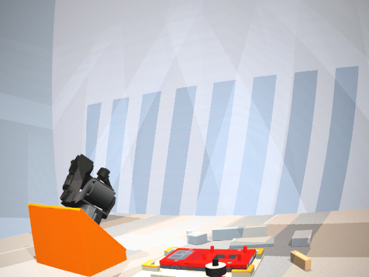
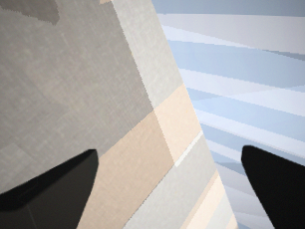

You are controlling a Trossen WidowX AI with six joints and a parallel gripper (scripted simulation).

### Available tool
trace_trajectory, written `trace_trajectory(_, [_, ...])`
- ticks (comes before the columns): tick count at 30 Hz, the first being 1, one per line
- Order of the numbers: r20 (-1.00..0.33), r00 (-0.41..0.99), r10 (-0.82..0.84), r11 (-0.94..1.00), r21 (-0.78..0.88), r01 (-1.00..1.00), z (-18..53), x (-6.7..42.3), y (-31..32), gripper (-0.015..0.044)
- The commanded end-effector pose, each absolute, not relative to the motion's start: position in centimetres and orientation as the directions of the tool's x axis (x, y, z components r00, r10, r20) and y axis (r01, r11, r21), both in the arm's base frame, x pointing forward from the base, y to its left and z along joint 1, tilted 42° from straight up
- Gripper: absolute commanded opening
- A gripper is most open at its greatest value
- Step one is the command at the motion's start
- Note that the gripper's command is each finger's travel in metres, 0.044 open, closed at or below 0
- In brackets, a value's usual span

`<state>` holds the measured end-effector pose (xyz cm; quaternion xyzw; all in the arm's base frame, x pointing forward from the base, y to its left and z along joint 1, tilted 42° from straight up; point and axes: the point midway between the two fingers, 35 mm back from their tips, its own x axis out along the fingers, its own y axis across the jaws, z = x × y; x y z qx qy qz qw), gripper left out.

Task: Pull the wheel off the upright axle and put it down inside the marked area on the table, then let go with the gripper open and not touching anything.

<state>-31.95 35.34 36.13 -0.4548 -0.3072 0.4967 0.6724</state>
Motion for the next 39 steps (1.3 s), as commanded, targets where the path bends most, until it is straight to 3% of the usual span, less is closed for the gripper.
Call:
trace_trajectory(1, [-0.038, 0.317, 0.948, 0.094, -0.916, -0.391, 36.3, -31.9, 35.4, 0.0374])
trace_trajectory(4, [-0.022, 0.301, 0.953, 0.113, -0.899, -0.423, 38.5, -30.6, 35.4, 0.0300])
trace_trajectory(18, [0.171, 0.210, 0.963, 0.271, -0.655, -0.706, 54.0, -22.6, 29.4, 0.0300])
trace_trajectory(30, [0.332, 0.267, 0.905, 0.382, -0.356, -0.853, 61.8, -13.3, 23.4, 0.0300])
trace_trajectory(34, [0.403, 0.281, 0.871, 0.424, -0.325, -0.845, 63.2, -10.9, 22.7, 0.0300])
trace_trajectory(39, [0.471, 0.352, 0.809, 0.460, -0.132, -0.878, 66.3, -4.8, 18.5, 0.0300])
